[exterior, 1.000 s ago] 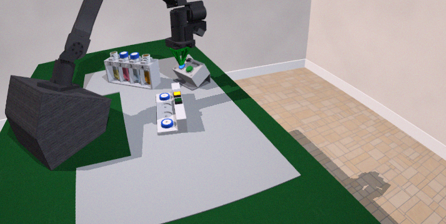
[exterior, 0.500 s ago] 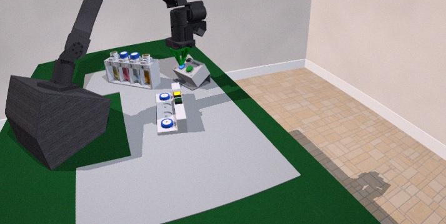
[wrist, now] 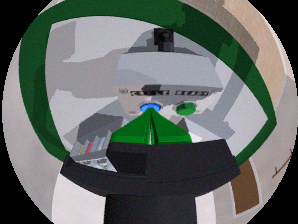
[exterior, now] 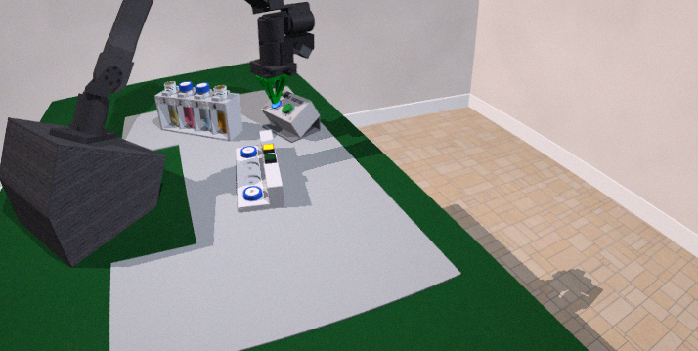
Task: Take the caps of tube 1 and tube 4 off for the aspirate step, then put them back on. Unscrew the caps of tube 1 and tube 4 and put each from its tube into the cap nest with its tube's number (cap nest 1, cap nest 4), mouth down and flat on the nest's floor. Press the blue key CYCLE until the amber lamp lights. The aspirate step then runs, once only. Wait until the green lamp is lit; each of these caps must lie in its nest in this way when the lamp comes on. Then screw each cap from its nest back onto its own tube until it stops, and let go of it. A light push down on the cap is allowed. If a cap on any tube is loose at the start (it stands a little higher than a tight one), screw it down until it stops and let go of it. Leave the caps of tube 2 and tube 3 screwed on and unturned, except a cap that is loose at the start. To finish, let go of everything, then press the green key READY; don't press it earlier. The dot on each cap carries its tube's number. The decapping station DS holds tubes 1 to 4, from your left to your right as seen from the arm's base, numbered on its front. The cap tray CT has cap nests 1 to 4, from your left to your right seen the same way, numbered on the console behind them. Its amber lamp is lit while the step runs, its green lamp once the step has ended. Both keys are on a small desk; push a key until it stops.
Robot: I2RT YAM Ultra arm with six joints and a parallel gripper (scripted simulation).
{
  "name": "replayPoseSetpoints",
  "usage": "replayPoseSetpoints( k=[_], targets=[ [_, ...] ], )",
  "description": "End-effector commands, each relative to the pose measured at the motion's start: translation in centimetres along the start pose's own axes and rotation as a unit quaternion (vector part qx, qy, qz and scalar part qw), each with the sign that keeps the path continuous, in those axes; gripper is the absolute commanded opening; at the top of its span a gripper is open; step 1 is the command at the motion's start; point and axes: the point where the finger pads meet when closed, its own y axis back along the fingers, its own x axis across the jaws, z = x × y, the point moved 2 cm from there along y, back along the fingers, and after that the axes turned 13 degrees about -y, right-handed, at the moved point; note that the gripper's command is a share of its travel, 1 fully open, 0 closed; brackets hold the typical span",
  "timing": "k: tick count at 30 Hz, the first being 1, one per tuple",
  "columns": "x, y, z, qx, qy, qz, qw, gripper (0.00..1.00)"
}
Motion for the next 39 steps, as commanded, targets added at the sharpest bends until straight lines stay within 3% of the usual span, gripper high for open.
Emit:
replayPoseSetpoints(
  k=[1, 10, 21, 32, 33, 37, 38, 39],
  targets=[
    [0.0, 0.0, 0.3, -0.005, 0.001, 0.001, 1.0, 0.0],
    [0.0, 0.3, 0.3, -0.005, 0.001, 0.001, 1.0, 0.0],
    [0.0, 3.6, 0.2, -0.005, 0.001, 0.001, 1.0, 0.0],
    [0.0, 3.6, 0.2, -0.005, 0.001, 0.001, 1.0, 0.0],
    [-0.7, 3.5, -0.1, -0.005, -0.041, 0.001, 0.999, 1.0],
    [-3.9, 3.1, -1.2, -0.005, -0.205, 0.001, 0.979, 1.0],
    [-3.9, 3.1, -1.2, -0.005, -0.206, 0.001, 0.979, 1.0],
    [-4.6, 3.0, -1.5, -0.005, -0.247, 0.001, 0.969, 1.0]
  ],
)
